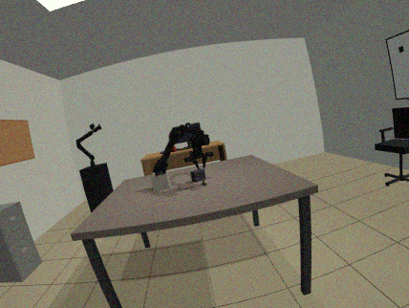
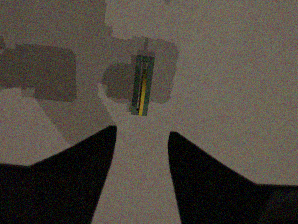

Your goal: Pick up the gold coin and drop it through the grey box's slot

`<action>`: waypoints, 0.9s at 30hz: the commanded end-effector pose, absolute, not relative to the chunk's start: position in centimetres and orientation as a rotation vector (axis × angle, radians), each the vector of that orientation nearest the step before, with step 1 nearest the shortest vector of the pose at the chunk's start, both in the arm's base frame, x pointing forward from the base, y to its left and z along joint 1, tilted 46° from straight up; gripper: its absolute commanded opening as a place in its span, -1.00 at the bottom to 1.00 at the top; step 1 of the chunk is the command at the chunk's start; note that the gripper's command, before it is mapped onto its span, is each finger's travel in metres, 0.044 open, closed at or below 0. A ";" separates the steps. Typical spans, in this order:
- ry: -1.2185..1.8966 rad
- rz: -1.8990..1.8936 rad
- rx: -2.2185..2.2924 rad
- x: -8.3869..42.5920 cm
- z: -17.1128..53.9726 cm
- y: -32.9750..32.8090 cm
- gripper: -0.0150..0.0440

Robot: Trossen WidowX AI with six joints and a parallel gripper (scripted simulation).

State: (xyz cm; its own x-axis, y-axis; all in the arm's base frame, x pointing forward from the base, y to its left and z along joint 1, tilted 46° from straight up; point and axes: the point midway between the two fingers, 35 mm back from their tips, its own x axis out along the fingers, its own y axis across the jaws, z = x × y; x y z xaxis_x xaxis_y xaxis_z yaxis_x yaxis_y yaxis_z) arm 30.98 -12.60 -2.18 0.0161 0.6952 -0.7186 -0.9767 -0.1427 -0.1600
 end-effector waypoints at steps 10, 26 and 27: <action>0.461 1.557 -0.780 30.9 -4.8 -9.6 0.05; 0.461 1.556 -0.780 31.1 -6.6 -7.9 0.05; 0.461 1.556 -0.780 31.1 -6.7 -7.8 0.05</action>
State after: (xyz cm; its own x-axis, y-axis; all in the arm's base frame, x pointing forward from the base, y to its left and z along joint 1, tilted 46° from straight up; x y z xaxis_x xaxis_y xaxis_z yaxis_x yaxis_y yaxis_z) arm 31.04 -8.20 -6.37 0.0014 0.7036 -0.7106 -0.9769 -0.1509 -0.1514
